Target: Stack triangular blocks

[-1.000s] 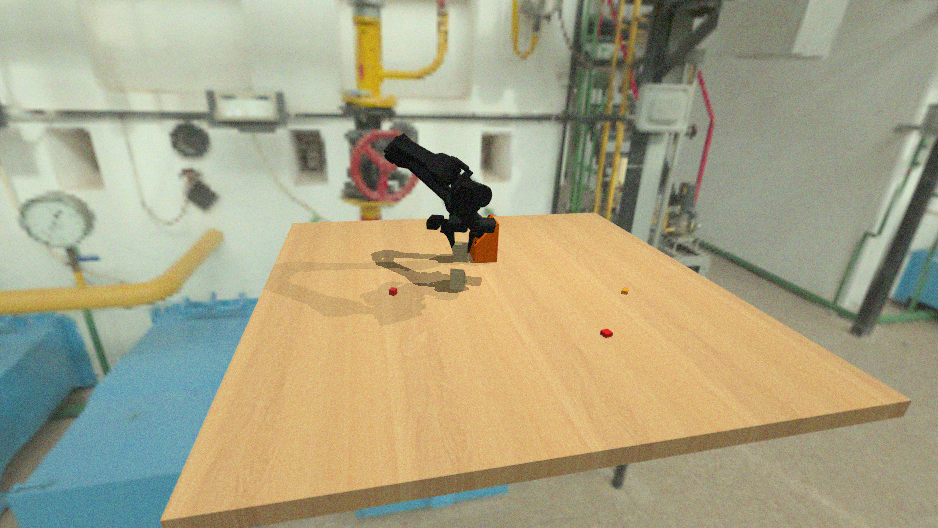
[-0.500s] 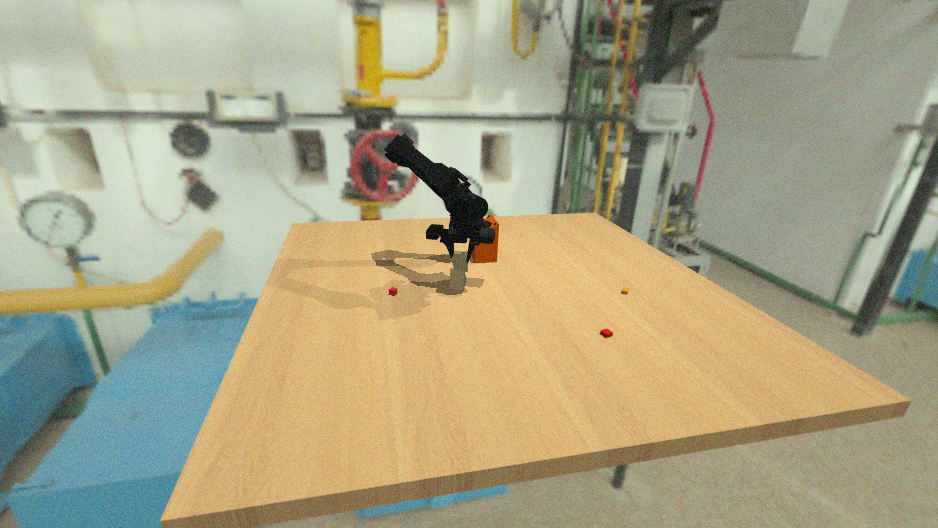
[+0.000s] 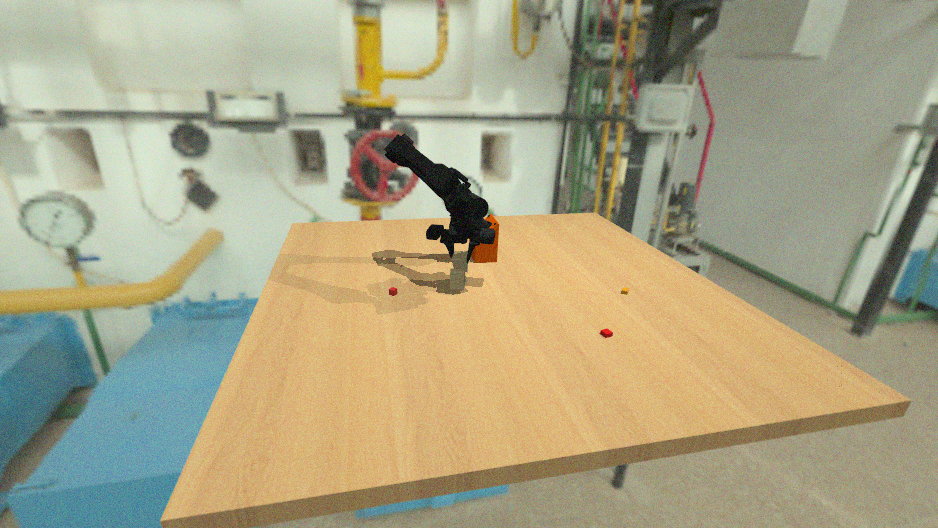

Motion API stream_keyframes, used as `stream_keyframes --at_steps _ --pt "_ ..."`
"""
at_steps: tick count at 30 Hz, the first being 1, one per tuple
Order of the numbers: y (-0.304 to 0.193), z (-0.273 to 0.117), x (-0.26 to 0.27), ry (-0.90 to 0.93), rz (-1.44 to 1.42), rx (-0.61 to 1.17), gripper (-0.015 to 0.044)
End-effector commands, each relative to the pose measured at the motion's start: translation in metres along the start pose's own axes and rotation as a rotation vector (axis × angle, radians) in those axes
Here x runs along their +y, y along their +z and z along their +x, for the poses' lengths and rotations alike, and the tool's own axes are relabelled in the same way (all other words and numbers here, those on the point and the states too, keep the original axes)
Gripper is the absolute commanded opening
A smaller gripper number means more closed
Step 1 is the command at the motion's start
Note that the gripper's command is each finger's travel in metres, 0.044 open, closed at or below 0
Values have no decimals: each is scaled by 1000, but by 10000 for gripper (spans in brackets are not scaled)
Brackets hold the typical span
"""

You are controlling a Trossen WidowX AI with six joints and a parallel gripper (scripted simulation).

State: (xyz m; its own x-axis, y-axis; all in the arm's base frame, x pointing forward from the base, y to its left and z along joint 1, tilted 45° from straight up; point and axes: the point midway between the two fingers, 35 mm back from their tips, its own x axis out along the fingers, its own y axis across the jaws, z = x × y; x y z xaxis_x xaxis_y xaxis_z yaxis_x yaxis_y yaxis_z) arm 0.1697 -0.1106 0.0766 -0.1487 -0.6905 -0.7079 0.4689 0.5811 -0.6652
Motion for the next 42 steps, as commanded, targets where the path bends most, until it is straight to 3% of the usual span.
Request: stream_keyframes --at_steps 1,42 --pt "0 1 -1 -6 6 -3 0" --pt "8 18 0 -8 10 -5 0"
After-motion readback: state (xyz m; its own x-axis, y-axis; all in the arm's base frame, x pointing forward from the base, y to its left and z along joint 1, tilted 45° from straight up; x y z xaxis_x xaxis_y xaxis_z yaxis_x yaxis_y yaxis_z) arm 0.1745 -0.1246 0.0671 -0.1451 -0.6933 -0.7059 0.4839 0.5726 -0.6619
